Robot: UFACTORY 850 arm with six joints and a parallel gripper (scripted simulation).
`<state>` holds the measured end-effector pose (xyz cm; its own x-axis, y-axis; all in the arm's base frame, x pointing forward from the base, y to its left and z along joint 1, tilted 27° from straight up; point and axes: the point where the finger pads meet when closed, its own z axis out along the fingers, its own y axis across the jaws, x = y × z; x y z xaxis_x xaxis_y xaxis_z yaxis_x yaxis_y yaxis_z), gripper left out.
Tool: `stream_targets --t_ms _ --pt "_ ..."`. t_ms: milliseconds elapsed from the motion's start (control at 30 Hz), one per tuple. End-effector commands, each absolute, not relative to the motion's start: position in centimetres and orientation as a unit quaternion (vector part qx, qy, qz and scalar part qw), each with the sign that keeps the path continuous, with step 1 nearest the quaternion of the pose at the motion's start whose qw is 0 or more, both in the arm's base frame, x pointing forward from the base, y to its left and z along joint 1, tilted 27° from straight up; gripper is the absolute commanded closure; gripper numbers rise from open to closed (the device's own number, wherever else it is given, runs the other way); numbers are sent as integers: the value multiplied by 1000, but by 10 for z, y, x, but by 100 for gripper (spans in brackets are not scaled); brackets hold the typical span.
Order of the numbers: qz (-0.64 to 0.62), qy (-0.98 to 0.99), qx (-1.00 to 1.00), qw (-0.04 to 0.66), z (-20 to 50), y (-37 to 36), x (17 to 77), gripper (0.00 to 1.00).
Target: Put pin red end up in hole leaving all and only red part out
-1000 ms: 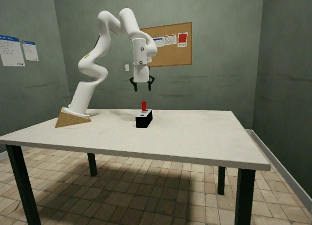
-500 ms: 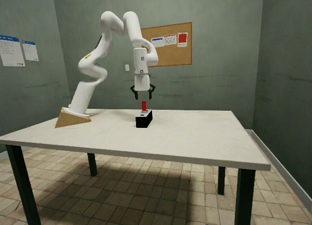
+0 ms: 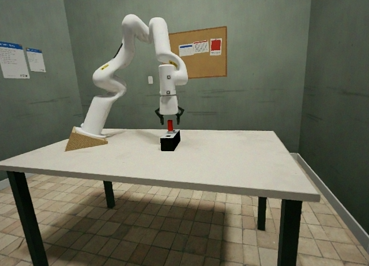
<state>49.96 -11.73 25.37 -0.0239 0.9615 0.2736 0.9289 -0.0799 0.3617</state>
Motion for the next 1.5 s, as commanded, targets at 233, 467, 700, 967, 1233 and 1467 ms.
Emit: stream_targets --t_ms 233,467,700,967,1233,1467 --pt "231 677 698 36 255 -118 500 100" --pt "231 677 698 36 255 -118 500 100" --pt "231 677 698 36 255 -118 500 100" --pt "231 677 698 36 255 -118 500 100" --pt "231 677 698 36 263 -120 496 100" --pt "231 677 698 36 263 -120 496 100"
